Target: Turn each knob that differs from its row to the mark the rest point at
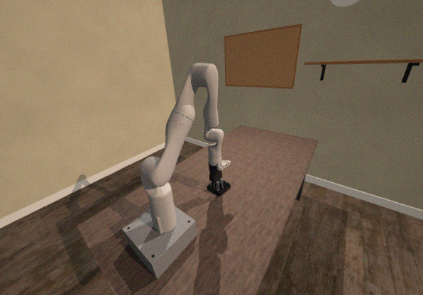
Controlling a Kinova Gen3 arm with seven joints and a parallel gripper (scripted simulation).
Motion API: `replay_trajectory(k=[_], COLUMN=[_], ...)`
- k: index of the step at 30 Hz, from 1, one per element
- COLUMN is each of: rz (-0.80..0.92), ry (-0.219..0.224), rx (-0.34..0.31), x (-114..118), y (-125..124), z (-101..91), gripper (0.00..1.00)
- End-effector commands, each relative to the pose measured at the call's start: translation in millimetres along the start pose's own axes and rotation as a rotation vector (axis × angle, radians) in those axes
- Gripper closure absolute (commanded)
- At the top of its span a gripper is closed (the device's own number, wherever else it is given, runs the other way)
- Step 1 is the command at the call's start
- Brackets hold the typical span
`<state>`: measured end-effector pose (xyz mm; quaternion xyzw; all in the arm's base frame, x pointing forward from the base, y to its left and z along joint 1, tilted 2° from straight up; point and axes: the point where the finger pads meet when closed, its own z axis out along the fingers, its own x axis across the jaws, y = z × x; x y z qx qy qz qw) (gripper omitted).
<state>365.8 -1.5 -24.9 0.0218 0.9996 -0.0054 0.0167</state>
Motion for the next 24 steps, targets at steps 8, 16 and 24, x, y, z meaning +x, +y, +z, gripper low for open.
replay_trajectory(k=[8, 16, 24], rz=[0.0, 0.0, 0.0], ry=[-0.002, -0.002, -0.002], rx=[0.0, 0.0, 0.0], x=[-1, -1, -1], y=[0, 0, 0], z=[0.3, 5.6, 10.6], gripper=[0.54, 0.54, 0.54])
